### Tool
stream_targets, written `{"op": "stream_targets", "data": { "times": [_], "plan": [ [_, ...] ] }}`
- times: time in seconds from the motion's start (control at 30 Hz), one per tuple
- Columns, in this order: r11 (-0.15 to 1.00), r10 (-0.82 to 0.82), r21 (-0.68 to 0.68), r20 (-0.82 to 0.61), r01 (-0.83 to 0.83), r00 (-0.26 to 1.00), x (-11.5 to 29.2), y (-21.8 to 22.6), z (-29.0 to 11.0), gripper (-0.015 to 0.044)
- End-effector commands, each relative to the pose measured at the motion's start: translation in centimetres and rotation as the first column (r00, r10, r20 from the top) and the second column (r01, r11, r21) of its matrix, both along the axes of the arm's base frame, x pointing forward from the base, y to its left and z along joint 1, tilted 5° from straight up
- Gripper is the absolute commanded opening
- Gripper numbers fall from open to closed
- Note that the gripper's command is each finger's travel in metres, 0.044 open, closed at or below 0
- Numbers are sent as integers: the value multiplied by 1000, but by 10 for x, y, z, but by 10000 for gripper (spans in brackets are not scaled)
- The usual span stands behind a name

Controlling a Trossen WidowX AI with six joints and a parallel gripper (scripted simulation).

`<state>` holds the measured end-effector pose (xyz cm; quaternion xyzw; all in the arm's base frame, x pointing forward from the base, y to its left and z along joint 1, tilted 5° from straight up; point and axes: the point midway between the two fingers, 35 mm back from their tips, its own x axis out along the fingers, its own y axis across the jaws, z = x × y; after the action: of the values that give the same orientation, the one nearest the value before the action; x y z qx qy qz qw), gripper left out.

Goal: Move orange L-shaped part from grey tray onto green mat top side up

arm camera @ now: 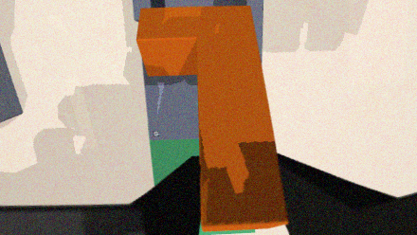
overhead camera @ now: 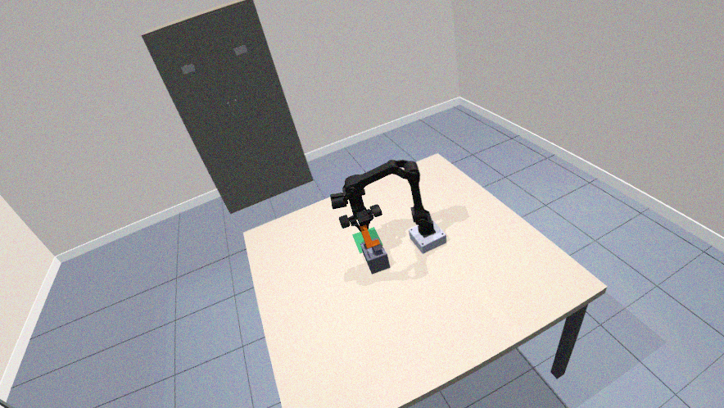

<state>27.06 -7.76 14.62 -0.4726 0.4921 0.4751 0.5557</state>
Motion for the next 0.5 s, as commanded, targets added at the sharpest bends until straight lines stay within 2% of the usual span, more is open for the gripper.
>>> {"op": "stream_targets", "data": {
  "times": [0.0,0.47],
  "plan": [
    [1000,3,2,1,-3,1000,-2,-15,-2,0],
    [1000,3,-3,-1,-3,1000,-15,-74,-7,0]
  ]
}}
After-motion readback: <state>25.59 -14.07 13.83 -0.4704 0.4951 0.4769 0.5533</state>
